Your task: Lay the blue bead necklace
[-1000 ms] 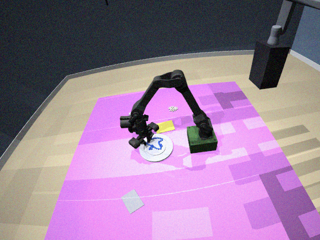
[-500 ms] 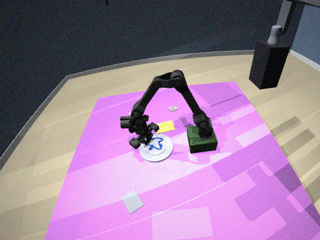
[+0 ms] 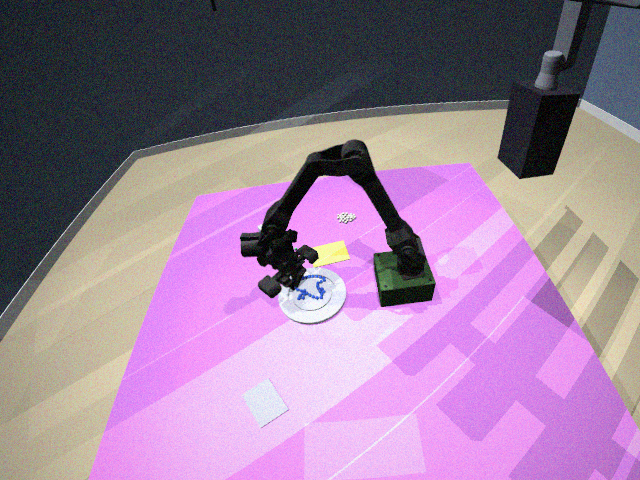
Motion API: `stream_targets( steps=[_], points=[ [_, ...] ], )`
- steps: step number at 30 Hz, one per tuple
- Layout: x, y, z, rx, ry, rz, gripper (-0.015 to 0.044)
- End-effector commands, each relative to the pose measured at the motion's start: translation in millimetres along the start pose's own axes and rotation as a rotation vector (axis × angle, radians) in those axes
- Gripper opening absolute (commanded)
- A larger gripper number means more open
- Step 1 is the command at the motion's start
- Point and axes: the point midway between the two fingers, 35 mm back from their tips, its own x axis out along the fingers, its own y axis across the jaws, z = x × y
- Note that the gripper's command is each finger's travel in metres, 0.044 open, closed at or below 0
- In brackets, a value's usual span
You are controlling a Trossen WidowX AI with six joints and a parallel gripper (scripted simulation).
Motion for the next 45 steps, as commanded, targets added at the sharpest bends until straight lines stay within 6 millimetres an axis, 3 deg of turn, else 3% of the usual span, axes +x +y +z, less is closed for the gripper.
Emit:
stream_targets(
  steps=[1, 16, 25, 36, 45],
  points=[
    [-0.4, 0.2, 0.2, 0.000, -0.001, 0.001, 0.0000],
    [-6.0, -0.7, -0.6, 0.003, 0.003, -0.003, 0.0000],
    [-6.2, 9.4, 7.3, 0.003, 0.002, -0.002, 0.0000],
    [2.0, 9.4, 7.2, 0.003, 0.002, -0.002, 0.0000],
    [-1.8, 9.8, 7.8, -0.001, -0.002, 0.002, 0.0236]
  ],
)
